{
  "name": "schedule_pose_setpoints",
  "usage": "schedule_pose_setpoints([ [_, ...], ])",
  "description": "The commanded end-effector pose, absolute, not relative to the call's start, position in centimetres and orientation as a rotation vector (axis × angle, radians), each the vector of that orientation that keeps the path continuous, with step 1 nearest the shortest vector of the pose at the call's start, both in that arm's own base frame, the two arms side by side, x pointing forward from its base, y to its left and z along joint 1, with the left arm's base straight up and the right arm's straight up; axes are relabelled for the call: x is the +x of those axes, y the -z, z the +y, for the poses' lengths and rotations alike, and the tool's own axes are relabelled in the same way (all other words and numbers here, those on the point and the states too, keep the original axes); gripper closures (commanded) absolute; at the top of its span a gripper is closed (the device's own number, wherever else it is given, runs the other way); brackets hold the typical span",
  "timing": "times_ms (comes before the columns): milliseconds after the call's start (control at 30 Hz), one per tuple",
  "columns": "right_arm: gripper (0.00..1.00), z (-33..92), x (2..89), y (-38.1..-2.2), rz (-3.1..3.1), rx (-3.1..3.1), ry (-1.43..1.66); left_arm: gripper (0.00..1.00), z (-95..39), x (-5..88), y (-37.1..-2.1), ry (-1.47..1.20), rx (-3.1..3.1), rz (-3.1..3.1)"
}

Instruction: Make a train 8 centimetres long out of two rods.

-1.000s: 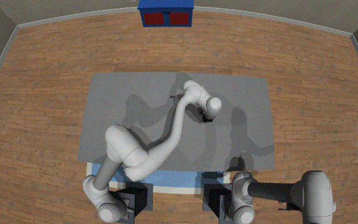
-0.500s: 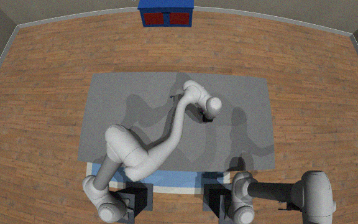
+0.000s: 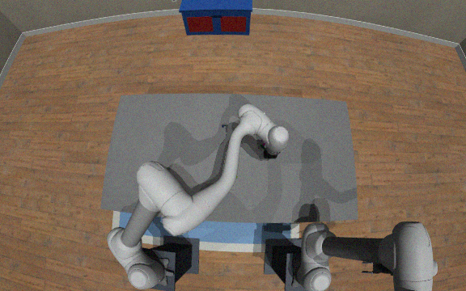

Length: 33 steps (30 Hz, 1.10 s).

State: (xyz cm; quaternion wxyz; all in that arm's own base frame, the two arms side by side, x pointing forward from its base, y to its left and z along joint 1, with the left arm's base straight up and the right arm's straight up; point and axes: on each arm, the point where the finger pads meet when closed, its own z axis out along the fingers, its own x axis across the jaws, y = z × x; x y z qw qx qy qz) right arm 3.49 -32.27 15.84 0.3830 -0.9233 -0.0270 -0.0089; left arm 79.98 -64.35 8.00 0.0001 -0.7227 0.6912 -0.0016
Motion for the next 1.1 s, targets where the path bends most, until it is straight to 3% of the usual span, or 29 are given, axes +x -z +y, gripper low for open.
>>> schedule_pose_setpoints([
  [0, 0.0, -32.29, 3.49, -15.88, -0.069, -2.355, 0.023, 0.0, -64.37, 80.01, -8.15, 0.008, -2.27, 2.171],
  [1067, 0.0, -32.29, 3.49, -15.88, -0.069, -2.355, 0.023, 0.0, -64.21, 80.17, -8.15, 0.008, -2.277, 2.163],
])
